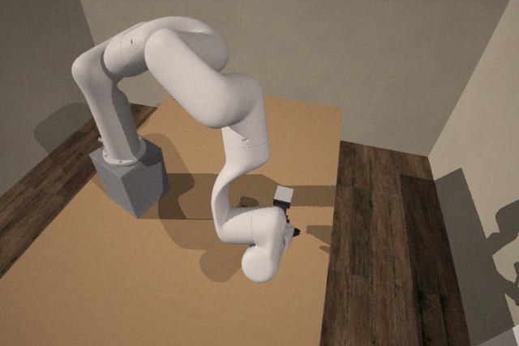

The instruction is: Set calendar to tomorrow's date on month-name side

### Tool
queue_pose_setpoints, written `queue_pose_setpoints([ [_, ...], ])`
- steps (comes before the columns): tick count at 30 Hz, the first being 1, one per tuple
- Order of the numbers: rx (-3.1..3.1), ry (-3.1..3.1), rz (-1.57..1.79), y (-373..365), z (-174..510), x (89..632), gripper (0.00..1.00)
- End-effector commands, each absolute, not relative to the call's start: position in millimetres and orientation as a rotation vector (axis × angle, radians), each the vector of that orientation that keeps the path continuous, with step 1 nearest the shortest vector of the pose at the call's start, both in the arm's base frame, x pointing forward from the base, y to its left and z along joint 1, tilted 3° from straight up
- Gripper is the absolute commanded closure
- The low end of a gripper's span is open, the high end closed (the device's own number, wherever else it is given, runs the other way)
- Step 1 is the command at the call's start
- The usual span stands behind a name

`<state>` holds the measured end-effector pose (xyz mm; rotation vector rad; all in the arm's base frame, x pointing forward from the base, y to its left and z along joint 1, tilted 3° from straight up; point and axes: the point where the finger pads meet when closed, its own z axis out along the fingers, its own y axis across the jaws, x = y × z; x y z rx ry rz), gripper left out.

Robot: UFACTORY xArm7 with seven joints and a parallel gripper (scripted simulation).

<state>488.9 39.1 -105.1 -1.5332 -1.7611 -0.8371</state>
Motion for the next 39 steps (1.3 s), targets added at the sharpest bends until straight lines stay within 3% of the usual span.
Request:
queue_pose_setpoints([
  [1, -1.533, -1.764, -0.840, 39, -109, 491, 0.71],
  [39, -1.533, -1.764, -0.840, 38, -149, 493, 0.71],
])
